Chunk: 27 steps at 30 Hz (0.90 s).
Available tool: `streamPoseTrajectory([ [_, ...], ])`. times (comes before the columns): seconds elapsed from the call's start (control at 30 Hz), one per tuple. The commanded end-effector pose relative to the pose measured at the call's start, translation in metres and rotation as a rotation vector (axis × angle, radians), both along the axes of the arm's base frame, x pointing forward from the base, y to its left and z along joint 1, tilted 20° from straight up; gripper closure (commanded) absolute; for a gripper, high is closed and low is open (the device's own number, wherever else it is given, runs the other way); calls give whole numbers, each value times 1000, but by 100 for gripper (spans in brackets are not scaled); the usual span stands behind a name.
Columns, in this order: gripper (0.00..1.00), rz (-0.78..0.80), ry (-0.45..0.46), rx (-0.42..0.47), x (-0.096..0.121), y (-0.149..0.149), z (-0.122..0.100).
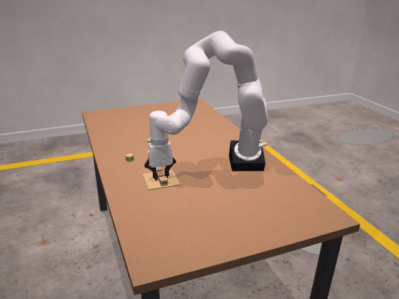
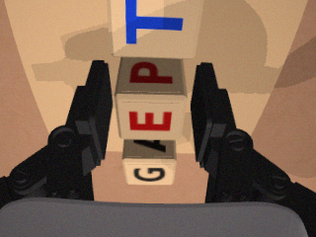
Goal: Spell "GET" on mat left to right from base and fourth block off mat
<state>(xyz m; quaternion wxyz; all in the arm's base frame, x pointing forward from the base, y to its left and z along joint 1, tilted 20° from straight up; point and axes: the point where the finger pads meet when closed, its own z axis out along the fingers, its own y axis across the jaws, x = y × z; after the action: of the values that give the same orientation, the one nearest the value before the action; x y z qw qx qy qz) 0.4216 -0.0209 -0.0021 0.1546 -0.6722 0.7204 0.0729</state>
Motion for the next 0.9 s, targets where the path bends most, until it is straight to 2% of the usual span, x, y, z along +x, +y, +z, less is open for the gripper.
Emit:
streamPoseTrajectory([
  [0.0,53,-2,-4,-2,0,-4,9],
  [0.1,53,-2,-4,-2,-1,-6,16],
  [0.53,53,-2,-4,-2,-9,-26,75],
  [0.83,53,-2,-4,-2,-10,-28,84],
  [0.87,0,-2,-4,-2,-10,-28,84],
])
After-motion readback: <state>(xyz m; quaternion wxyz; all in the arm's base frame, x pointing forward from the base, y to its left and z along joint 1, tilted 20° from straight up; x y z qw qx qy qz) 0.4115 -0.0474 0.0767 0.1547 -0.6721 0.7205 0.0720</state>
